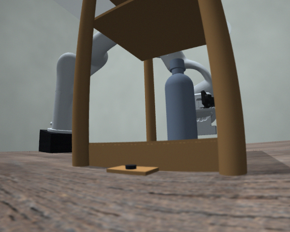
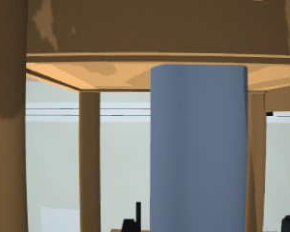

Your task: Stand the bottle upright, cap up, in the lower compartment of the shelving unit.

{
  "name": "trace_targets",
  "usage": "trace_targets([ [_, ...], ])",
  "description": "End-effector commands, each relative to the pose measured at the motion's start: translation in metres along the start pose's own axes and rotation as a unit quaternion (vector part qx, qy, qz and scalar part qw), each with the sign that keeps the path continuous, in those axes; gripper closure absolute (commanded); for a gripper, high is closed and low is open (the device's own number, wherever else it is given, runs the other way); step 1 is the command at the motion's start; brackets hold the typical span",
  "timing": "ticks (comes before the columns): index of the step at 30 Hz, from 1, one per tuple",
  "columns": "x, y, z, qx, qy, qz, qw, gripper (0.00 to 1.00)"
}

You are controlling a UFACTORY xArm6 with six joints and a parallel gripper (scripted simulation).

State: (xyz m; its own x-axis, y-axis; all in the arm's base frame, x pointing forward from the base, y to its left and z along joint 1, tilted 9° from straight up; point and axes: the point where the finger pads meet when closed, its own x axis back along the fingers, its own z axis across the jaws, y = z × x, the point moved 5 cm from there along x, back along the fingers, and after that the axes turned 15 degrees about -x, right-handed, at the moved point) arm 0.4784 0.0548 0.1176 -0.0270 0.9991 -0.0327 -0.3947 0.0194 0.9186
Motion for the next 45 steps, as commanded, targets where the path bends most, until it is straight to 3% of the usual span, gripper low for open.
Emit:
trace_targets([
  [1, 0.010, 0.001, 0.001, -0.002, 0.000, 0.000, 1.000, 0.15],
  [27, 0.074, 0.001, 0.001, -0.002, 0.000, 0.000, 1.000, 0.15],
  [45, 0.093, 0.001, 0.001, -0.002, 0.000, 0.000, 1.000, 0.15],
])
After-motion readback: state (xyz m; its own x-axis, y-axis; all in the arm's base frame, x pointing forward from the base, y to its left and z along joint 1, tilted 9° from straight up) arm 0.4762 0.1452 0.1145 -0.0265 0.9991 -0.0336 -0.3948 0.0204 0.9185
